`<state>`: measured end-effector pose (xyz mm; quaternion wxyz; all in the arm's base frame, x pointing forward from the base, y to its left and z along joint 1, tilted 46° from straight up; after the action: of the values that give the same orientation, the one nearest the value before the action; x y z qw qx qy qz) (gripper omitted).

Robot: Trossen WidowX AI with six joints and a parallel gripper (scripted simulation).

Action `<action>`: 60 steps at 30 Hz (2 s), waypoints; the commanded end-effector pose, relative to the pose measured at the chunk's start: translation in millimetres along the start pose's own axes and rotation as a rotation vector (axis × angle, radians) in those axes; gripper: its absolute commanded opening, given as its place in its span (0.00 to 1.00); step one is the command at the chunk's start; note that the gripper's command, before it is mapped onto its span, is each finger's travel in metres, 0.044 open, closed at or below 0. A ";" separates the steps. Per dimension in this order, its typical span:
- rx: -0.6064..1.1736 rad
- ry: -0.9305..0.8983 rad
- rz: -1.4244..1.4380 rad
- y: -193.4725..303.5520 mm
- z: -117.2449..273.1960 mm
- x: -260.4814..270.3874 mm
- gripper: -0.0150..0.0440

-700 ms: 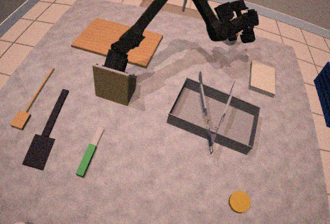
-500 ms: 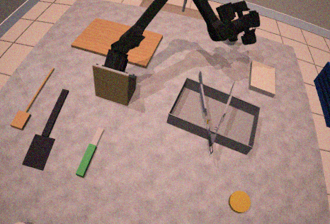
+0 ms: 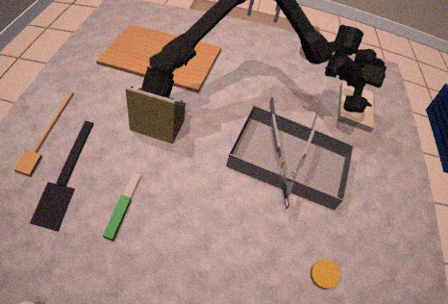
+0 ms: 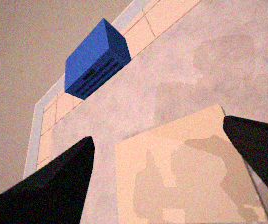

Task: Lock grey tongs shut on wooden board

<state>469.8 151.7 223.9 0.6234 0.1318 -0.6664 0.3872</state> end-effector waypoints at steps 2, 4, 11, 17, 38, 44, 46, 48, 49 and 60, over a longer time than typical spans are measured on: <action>0.050 0.225 -0.076 -19.3 15.4 -50.4 1.00; 0.083 0.334 -0.132 -25.7 26.6 -75.1 1.00; 0.227 0.680 -0.404 -37.6 87.7 -150.7 1.00; 0.370 0.887 -0.724 -34.1 150.7 -185.8 1.00; 0.501 0.983 -1.060 -27.3 203.9 -188.2 1.00; 0.500 0.984 -1.060 -23.6 200.7 -191.0 1.00; 0.500 0.984 -1.059 -21.4 198.8 -192.6 1.00; 0.500 0.984 -1.059 -19.2 196.9 -194.2 1.00; 0.500 0.984 -1.059 -18.0 196.0 -195.0 1.00; 0.499 0.984 -1.059 -5.3 185.9 -203.5 1.00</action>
<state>376.0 -43.5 53.3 0.9030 0.3808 -0.0517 0.1921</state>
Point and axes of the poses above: the point midway between the two fingers, 35 mm back from their tips, its own z axis back along the fingers, its own x axis across the jaws, y = z × x, the point moved 8 cm from there along z, back along the fingers, and after that the axes turned 13 degrees about z, right-handed, at the moved point
